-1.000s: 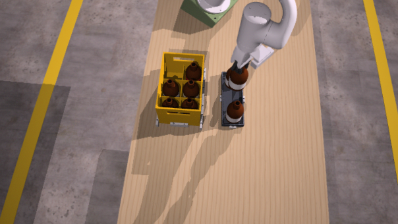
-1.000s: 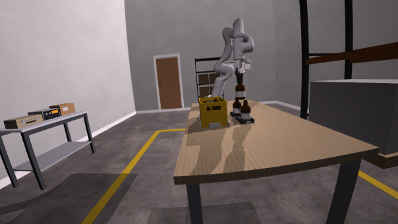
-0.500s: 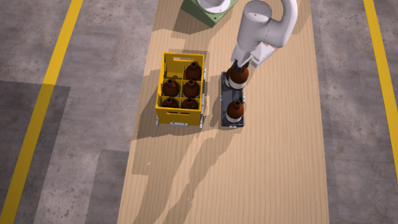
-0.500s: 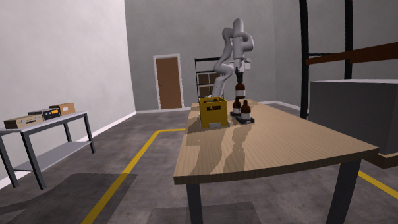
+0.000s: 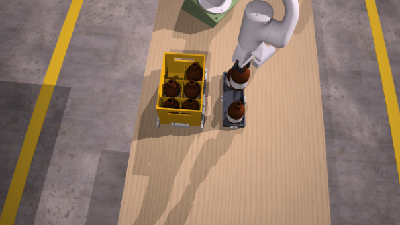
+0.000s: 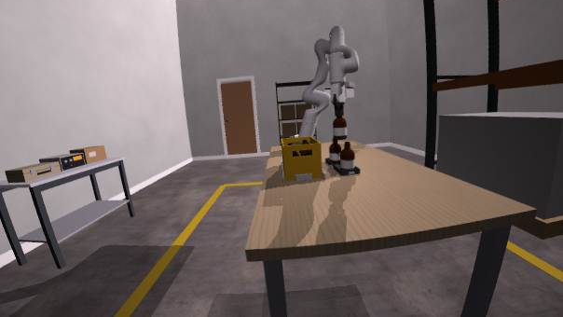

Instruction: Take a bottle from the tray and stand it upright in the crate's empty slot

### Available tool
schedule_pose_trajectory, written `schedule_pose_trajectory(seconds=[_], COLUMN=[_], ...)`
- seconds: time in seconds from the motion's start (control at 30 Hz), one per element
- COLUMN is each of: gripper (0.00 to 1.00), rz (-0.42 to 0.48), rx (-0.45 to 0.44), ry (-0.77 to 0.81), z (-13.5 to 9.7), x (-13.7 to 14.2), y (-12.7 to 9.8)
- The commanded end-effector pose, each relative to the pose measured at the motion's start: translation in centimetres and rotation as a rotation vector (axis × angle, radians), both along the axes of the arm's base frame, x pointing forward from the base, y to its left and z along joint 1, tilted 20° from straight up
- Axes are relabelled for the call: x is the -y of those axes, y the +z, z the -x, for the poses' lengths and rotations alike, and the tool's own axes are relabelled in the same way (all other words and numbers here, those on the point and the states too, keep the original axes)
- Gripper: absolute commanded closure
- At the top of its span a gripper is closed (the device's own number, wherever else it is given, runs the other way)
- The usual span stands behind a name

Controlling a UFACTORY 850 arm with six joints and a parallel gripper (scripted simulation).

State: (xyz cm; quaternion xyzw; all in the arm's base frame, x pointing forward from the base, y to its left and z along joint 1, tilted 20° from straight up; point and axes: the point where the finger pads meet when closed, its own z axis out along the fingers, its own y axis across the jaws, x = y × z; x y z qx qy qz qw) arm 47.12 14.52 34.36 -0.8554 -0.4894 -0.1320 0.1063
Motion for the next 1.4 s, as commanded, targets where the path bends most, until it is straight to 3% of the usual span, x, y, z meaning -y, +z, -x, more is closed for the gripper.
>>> schedule_pose_trajectory(seconds=[0.0,1.37], gripper=[1.00,1.00], rz=[0.000,0.000], rx=[0.002,0.002], ry=[0.000,0.000], z=[-0.1,0.2], x=[0.0,0.7], y=[0.1,2.2])
